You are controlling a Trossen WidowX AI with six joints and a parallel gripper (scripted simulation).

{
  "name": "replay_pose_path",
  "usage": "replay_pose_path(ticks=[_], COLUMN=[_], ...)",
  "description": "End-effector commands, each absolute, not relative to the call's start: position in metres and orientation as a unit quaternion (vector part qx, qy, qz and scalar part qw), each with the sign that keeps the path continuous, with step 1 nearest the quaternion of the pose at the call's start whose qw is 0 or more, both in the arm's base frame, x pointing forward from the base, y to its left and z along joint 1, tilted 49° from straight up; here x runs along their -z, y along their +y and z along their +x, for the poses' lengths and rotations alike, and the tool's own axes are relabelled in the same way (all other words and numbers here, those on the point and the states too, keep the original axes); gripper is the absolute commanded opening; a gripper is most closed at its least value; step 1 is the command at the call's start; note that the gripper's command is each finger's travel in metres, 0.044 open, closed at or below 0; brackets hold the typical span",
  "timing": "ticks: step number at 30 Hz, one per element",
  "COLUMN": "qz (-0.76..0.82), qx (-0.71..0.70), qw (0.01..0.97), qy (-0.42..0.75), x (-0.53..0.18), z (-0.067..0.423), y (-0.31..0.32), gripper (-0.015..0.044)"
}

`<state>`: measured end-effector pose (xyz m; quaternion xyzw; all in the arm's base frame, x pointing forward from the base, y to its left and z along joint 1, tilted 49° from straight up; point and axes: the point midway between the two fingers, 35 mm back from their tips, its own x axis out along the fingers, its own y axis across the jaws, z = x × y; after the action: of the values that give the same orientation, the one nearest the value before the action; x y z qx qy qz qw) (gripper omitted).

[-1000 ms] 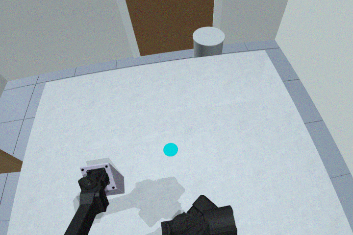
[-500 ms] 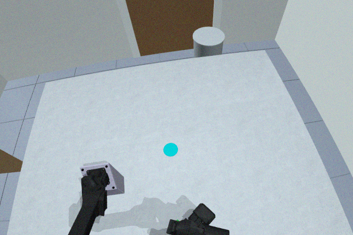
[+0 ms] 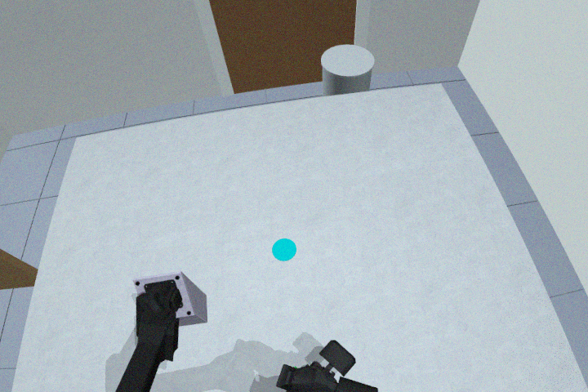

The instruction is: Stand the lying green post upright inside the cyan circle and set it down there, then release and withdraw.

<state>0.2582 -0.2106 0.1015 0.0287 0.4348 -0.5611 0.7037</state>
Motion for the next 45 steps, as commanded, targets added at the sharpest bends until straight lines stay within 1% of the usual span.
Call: replay_pose_path(ticks=[1,9,45], qz=[0.028,0.045,0.045], qx=[0.559,0.548,0.550], qw=[0.704,0.722,0.712], qy=[0.438,0.420,0.434], x=[-0.099,-0.106,-0.138], z=[0.258,0.267,0.269], y=[-0.210,-0.196,-0.155], gripper=[0.0023,0.0023,0.0023])
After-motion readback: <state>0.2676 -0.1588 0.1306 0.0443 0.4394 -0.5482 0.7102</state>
